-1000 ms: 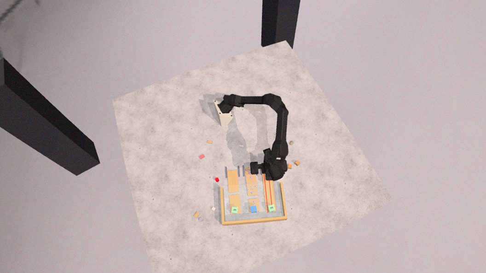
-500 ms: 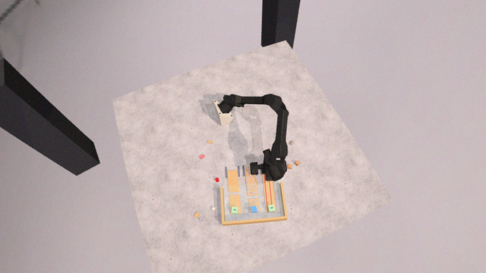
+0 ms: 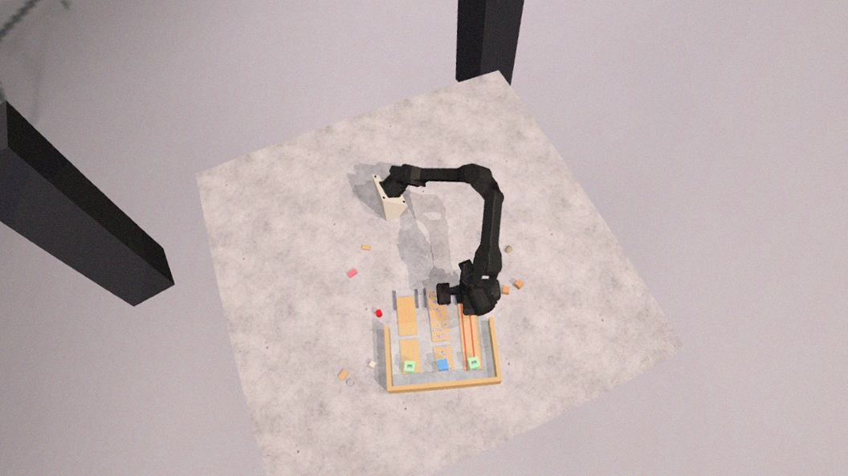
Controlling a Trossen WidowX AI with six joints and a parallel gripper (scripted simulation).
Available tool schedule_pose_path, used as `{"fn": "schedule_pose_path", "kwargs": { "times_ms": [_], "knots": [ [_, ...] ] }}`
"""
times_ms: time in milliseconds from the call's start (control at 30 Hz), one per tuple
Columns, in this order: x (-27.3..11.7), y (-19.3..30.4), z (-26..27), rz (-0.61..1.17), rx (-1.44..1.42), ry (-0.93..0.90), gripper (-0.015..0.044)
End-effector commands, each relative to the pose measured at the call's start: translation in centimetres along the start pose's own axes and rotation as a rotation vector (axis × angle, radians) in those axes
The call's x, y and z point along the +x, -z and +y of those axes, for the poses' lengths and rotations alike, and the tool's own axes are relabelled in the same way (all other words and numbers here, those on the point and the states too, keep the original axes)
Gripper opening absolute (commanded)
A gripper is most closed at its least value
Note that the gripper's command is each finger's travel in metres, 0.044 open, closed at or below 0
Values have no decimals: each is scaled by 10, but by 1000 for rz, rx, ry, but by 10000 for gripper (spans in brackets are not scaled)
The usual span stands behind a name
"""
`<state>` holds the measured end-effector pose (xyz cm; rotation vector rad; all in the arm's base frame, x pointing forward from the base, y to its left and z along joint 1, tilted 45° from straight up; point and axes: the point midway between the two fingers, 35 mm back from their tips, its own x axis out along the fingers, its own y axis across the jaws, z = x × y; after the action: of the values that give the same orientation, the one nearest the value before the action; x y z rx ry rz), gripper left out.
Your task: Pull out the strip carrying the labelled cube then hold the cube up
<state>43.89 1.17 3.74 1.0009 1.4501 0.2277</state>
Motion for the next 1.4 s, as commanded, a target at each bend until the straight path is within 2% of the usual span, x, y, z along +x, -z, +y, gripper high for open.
{"fn": "schedule_pose_path", "kwargs": {
  "times_ms": [0, 1367],
  "knots": [
    [1, 0, 0, 0, 4, -1, 0],
    [5, 1, 0, 1, 4, -2, 0]
  ]
}}
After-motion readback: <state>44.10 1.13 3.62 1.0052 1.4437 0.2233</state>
